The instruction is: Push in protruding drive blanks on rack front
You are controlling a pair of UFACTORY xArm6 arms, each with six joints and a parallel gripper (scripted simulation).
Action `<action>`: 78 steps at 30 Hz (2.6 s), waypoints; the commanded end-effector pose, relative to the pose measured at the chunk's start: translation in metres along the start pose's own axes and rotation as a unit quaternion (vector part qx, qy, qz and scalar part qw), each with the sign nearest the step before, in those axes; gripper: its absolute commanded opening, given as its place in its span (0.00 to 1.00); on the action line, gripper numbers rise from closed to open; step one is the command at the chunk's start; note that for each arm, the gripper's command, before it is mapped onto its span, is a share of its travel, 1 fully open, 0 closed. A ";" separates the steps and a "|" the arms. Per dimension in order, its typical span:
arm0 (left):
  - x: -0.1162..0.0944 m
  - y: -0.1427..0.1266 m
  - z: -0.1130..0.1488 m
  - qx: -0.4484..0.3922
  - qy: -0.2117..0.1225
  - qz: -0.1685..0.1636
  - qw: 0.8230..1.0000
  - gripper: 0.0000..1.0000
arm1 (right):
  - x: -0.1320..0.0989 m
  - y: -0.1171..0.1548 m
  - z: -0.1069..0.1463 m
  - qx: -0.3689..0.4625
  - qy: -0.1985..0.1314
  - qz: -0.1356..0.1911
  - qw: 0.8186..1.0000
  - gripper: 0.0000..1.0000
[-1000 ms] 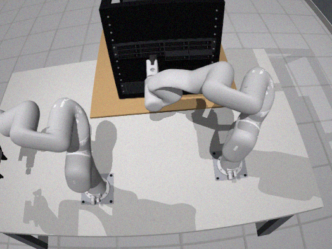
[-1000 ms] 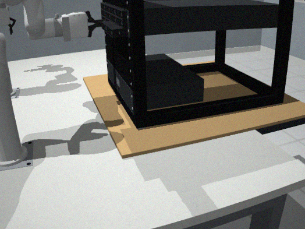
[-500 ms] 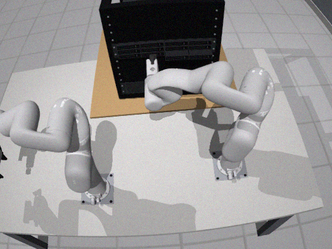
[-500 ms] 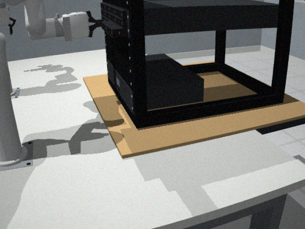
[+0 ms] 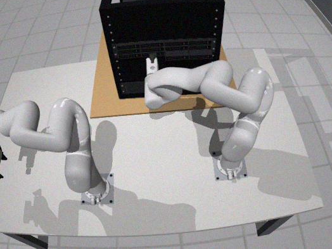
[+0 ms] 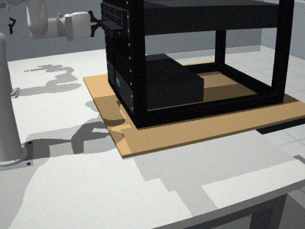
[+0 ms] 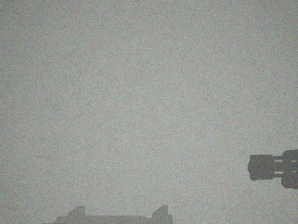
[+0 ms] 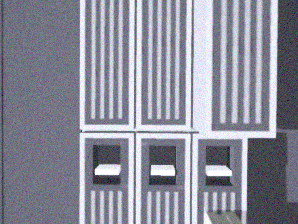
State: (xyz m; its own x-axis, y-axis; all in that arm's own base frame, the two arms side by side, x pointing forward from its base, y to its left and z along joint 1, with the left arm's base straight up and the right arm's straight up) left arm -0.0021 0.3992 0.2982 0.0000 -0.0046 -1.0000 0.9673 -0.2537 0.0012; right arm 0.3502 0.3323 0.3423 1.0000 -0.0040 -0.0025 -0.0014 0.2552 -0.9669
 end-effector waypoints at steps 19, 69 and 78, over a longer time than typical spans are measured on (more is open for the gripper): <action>-0.002 0.000 -0.001 0.000 0.002 -0.001 1.000 1.00 | 0.001 -0.002 0.001 0.002 0.000 -0.001 1.000 0.00; -0.002 0.000 -0.001 0.000 0.002 -0.001 1.000 1.00 | -0.048 -0.002 0.001 0.002 0.000 -0.001 1.000 0.00; -0.002 0.000 -0.001 0.000 0.002 -0.001 1.000 1.00 | -0.048 -0.002 0.001 0.002 0.000 -0.001 1.000 0.00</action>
State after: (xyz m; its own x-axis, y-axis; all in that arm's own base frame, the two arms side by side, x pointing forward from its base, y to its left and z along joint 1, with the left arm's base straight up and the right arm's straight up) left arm -0.0021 0.3992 0.2982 0.0000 -0.0046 -1.0000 0.9673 -0.2537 0.0012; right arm 0.3024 0.3324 0.3426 1.0000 -0.0042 -0.0019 -0.0008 0.2550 -0.9669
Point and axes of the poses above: on each arm, the point where the finger pads meet when closed, its own x axis out along the fingers, its own y axis across the jaws, z = x × y, the point moved 5 cm from there along -x, back along the fingers, and after that the axes turned 15 degrees about x, right-handed, at the moved point
